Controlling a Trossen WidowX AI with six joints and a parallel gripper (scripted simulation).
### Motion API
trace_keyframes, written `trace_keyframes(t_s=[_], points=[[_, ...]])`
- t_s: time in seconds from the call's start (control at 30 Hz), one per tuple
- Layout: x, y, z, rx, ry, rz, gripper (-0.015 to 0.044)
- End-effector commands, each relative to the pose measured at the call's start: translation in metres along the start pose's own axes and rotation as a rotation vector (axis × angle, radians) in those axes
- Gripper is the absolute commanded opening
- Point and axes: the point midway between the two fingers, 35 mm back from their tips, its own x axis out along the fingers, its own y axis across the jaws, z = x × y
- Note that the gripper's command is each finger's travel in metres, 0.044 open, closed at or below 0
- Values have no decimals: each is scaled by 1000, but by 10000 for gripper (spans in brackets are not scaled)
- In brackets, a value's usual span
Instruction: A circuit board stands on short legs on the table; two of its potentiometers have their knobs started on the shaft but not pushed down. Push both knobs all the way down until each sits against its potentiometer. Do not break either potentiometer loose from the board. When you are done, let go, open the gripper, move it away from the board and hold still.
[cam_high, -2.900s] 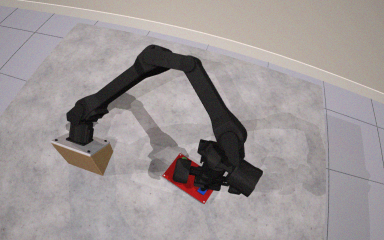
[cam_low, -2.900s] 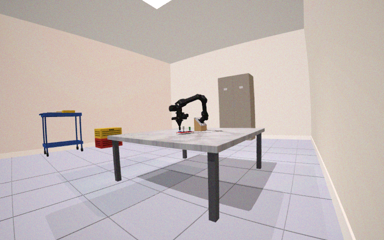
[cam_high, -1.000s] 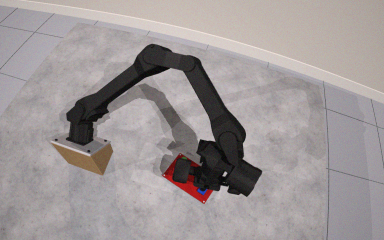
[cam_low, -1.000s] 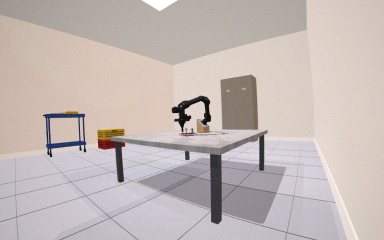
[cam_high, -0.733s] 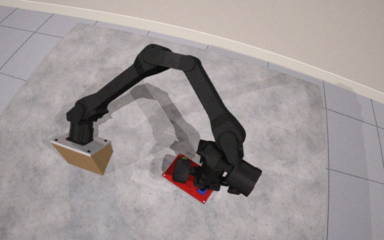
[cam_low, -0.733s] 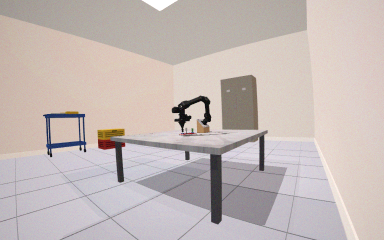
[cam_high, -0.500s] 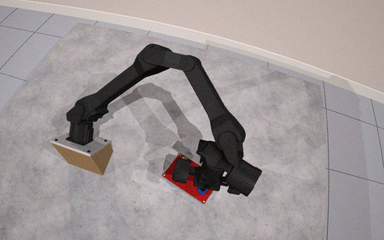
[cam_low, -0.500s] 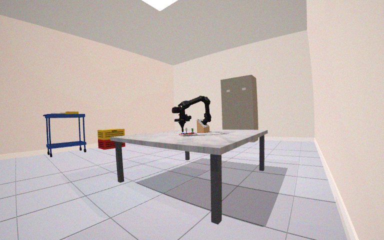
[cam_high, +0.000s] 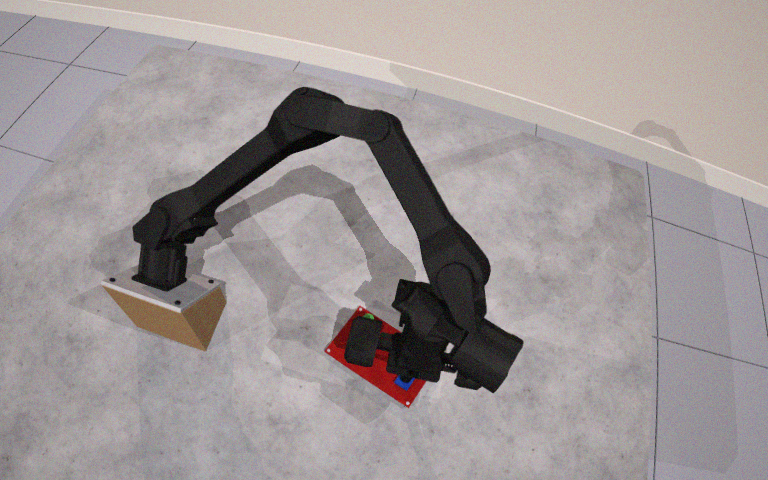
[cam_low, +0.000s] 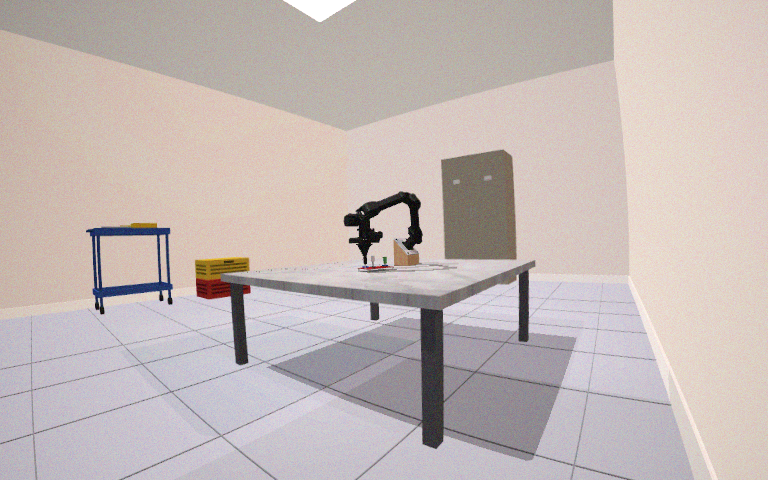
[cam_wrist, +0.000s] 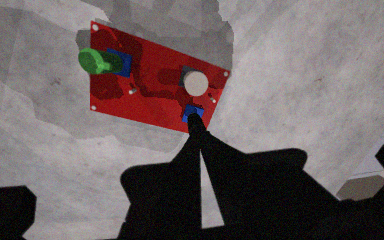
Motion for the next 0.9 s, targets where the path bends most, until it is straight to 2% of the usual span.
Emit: trace_keyframes(t_s=[0.0, 0.87], points=[[9, -1, 2, -9, -2, 9, 0], [13, -1, 2, -9, -3, 9, 0]])
